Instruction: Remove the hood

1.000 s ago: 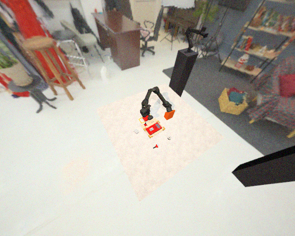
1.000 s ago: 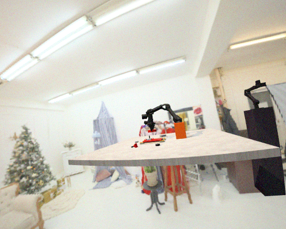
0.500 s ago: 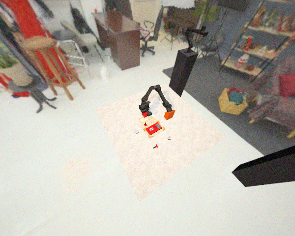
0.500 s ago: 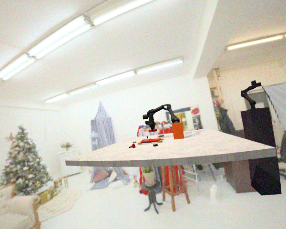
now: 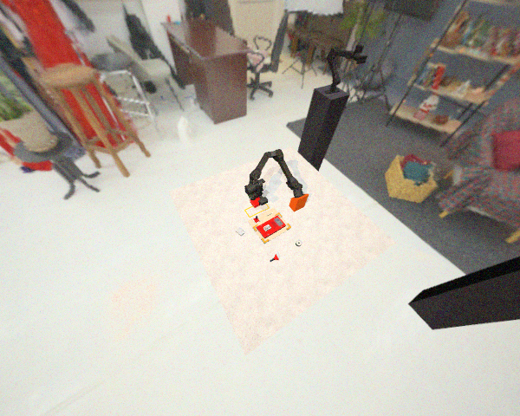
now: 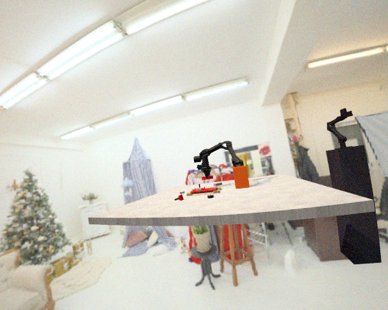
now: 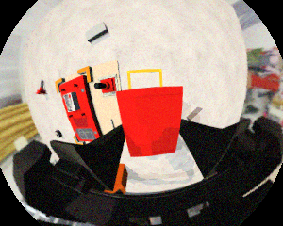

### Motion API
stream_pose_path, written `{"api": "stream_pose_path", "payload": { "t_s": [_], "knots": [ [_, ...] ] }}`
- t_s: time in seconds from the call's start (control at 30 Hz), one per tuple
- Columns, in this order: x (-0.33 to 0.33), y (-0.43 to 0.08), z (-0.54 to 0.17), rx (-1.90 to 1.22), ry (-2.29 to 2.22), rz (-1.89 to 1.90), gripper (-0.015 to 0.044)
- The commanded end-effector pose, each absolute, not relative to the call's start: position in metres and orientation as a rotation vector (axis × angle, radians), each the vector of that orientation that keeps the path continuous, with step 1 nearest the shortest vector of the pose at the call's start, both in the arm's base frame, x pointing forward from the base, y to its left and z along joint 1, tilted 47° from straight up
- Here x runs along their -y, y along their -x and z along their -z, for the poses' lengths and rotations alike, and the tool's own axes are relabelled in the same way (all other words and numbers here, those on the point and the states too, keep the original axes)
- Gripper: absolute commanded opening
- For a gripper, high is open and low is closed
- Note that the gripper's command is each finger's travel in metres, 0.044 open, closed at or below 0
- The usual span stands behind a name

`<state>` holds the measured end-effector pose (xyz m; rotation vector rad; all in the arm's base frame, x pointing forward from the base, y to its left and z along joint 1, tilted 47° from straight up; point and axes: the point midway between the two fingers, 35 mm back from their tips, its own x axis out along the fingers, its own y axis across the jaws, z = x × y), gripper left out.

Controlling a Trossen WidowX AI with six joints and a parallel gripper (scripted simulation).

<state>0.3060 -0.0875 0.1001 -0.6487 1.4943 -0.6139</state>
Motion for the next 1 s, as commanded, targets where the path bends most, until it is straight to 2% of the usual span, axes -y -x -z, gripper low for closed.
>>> {"api": "stream_pose_path", "payload": {
  "t_s": [0.0, 0.97],
  "knots": [
    [0.091, -0.305, -0.097, -1.499, 0.657, 0.613, 0.0000],
    [0.108, -0.306, -0.080, -1.499, 0.656, 0.612, 0.0000]
  ]
}}
